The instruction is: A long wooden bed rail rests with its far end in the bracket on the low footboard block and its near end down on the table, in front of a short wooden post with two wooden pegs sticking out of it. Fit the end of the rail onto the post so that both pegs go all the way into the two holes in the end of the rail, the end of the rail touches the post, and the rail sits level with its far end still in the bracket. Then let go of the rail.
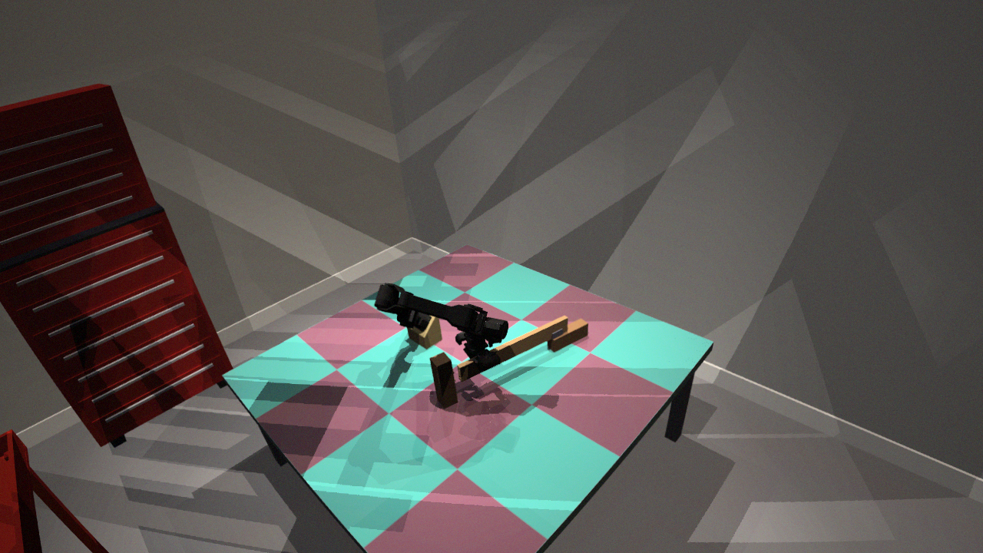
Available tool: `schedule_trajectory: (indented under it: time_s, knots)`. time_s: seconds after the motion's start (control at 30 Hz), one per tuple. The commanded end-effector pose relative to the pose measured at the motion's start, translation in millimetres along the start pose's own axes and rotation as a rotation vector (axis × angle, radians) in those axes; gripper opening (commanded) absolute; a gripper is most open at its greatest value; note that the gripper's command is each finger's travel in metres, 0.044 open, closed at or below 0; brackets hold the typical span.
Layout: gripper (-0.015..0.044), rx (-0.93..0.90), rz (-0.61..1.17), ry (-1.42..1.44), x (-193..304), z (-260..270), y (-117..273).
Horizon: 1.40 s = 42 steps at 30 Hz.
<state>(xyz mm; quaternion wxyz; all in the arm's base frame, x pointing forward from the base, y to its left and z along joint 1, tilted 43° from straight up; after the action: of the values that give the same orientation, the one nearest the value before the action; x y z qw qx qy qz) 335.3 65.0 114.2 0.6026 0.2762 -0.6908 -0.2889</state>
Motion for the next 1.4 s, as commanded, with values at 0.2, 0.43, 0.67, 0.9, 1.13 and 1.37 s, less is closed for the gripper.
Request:
schedule_trajectory:
  time_s: [0.2,0.43,0.67,0.9,1.13,1.37]
  knots:
    - [0.0000,0.002,0.001,0.003,4,0,1]
    - [0.0000,0.001,0.001,0.003,6,1,0]
    - [0.0000,0.001,0.001,0.003,8,1,-1]
    - [0.0000,0.001,0.001,0.003,10,1,-1]
    - [0.0000,0.001,0.001,0.003,12,1,0]
    - [0.0000,0.001,0.002,0.003,14,1,1]
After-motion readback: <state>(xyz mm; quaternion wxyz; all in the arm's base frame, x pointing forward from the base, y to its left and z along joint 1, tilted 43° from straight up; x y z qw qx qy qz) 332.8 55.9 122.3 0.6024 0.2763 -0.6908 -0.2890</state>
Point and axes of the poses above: the point midway between the two fingers, 35 mm back from their tips, its own y axis back along the fingers, its own z axis across the jaws, x = y × z, the point moved 10 cm from there along y, back along the fingers, and after that the axes turned 6 degrees about y, right-handed, at the moved point
